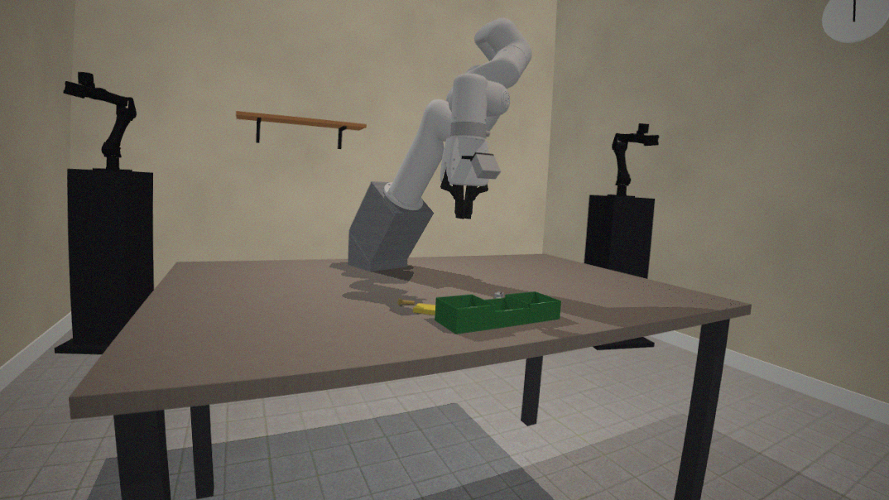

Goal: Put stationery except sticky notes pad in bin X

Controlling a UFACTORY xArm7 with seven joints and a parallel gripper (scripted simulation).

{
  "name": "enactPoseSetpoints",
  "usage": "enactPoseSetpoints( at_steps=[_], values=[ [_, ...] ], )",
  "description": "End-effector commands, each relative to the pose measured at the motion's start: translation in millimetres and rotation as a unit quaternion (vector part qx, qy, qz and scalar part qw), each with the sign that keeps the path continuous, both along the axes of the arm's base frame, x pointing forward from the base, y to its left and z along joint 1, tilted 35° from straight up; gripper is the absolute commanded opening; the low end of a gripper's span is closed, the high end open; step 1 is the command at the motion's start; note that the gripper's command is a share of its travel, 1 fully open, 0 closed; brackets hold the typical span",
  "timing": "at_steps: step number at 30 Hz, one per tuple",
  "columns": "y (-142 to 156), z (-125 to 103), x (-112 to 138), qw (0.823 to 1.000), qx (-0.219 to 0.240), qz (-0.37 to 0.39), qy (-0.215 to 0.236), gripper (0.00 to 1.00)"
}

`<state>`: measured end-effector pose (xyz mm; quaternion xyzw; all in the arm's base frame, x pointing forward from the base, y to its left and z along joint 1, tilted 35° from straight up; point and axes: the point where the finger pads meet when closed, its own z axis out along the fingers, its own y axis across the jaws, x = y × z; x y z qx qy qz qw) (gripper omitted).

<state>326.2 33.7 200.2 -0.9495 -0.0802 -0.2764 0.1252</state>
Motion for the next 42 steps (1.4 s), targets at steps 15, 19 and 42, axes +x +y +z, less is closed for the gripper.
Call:
enactPoseSetpoints(
  at_steps=[15,19,42],
  values=[
    [-1.9,-30.9,110.1,1.000,0.001,-0.001,0.000,0.07],
    [-2.0,-33.8,121.3,1.000,0.001,-0.001,0.000,0.07],
    [-0.4,-54.4,167.5,1.000,0.001,-0.001,0.000,0.07]
  ],
)
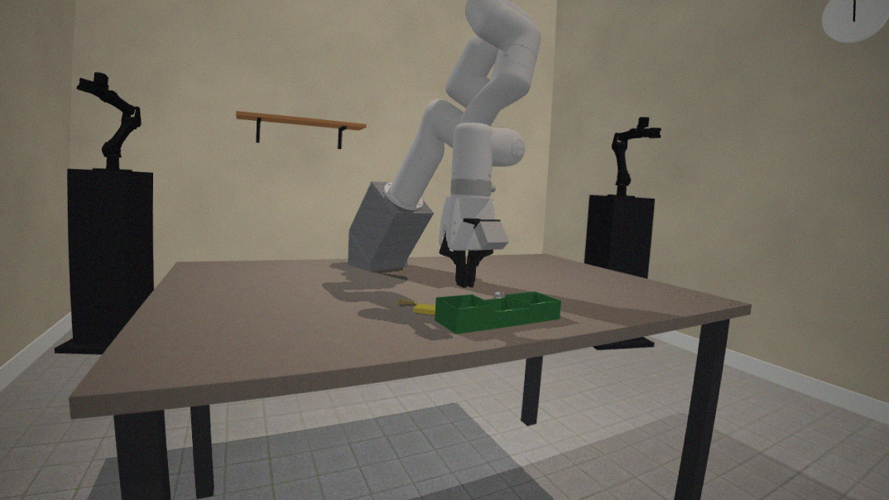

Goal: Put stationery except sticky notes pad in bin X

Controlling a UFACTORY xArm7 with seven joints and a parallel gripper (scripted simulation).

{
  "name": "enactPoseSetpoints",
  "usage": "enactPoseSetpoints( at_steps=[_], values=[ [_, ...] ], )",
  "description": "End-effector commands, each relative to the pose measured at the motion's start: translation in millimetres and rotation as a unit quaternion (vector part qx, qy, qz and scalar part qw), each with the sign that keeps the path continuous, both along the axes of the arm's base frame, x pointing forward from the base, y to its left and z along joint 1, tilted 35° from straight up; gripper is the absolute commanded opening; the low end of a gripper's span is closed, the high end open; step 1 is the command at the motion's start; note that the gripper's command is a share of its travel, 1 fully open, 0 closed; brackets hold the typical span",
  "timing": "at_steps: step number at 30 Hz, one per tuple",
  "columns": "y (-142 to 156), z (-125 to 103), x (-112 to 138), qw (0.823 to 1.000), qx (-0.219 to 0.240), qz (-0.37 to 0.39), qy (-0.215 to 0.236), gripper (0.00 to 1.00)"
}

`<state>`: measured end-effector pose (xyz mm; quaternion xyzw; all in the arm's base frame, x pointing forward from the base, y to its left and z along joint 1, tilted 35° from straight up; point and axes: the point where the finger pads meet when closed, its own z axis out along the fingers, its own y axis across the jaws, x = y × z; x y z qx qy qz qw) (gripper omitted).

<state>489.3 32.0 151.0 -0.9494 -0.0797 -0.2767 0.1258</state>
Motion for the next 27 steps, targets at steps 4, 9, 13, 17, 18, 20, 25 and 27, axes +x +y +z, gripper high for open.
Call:
enactPoseSetpoints(
  at_steps=[4,9,13,17,18,20,25,27],
  values=[
    [4.3,-14.0,9.7,1.000,0.000,-0.001,0.000,0.07],
    [8.1,-24.9,16.5,1.000,0.000,-0.001,0.000,0.07],
    [9.6,-29.2,19.2,1.000,0.000,-0.001,0.000,0.07],
    [12.7,-37.9,24.5,1.000,0.000,-0.001,0.000,0.07],
    [13.4,-40.1,25.9,1.000,0.000,-0.001,0.000,0.07],
    [14.9,-44.4,28.6,1.000,0.000,-0.001,0.000,0.07],
    [15.9,-47.2,30.3,1.000,0.000,-0.001,0.000,0.07],
    [15.9,-47.2,30.3,1.000,0.000,-0.001,0.000,0.07]
  ],
)
